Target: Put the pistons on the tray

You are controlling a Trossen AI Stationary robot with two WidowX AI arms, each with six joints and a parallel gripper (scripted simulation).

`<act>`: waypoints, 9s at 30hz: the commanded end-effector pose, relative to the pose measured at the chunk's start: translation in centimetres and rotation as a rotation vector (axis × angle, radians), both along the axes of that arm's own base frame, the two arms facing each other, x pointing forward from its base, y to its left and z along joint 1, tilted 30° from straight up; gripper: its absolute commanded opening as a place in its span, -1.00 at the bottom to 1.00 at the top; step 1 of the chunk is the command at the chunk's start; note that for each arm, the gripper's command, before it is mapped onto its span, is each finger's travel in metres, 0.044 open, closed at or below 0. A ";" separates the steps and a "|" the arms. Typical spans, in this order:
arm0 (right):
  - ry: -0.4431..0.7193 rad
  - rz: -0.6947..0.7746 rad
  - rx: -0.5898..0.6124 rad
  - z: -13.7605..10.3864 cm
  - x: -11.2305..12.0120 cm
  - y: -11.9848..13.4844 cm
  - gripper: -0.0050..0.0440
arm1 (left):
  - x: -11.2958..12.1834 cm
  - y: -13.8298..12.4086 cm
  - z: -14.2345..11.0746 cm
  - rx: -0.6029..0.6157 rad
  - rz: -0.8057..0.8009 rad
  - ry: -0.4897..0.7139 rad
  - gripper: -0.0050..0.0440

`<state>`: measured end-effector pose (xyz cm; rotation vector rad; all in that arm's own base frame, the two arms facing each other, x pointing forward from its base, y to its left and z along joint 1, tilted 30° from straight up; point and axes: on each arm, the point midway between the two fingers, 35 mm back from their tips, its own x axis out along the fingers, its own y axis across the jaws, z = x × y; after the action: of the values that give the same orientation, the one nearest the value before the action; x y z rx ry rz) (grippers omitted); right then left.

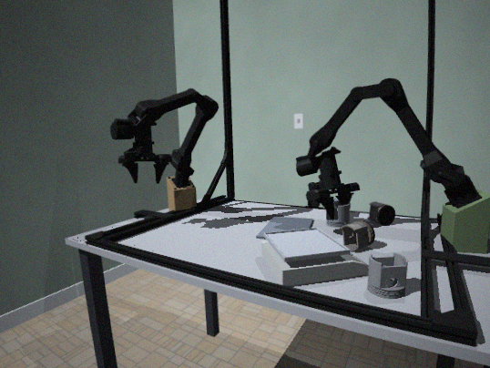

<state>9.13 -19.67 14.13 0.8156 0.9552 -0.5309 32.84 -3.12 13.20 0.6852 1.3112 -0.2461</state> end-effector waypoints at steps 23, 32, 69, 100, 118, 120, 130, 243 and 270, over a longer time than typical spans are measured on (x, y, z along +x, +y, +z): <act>-0.005 0.005 -0.001 0.0 0.1 0.0 1.00 | -1.8 -0.2 4.3 -0.003 0.001 -0.025 -0.15; -0.005 0.005 -0.001 0.0 0.1 0.0 1.00 | -2.0 -0.3 4.9 -0.004 0.004 -0.034 -0.15; -0.005 0.005 -0.001 0.0 0.1 0.0 1.00 | -10.5 11.5 5.6 -0.373 0.654 -0.248 -0.15; -0.005 0.005 -0.001 0.0 0.1 0.0 1.00 | -12.3 21.2 7.6 -0.619 1.102 -0.378 -0.15; -0.005 0.005 -0.001 0.0 0.1 0.0 1.00 | -7.1 26.3 10.9 -0.619 1.102 -0.378 -0.15; -0.005 0.005 -0.001 0.0 0.1 0.0 1.00 | -6.4 26.9 11.3 -0.619 1.102 -0.378 -0.15; -0.005 0.005 -0.001 0.0 0.1 0.0 1.00 | -3.5 29.7 13.1 -0.619 1.102 -0.378 -0.15; -0.005 0.005 -0.001 0.0 0.1 0.0 1.00 | 0.8 29.0 7.7 -1.369 2.463 -0.142 -0.15; -0.005 0.005 -0.001 0.0 0.1 0.0 1.00 | 1.5 28.8 6.7 -1.369 2.463 -0.142 0.75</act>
<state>9.13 -19.68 14.14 0.8152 0.9551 -0.5306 34.29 25.71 19.98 -2.0523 0.6959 0.8704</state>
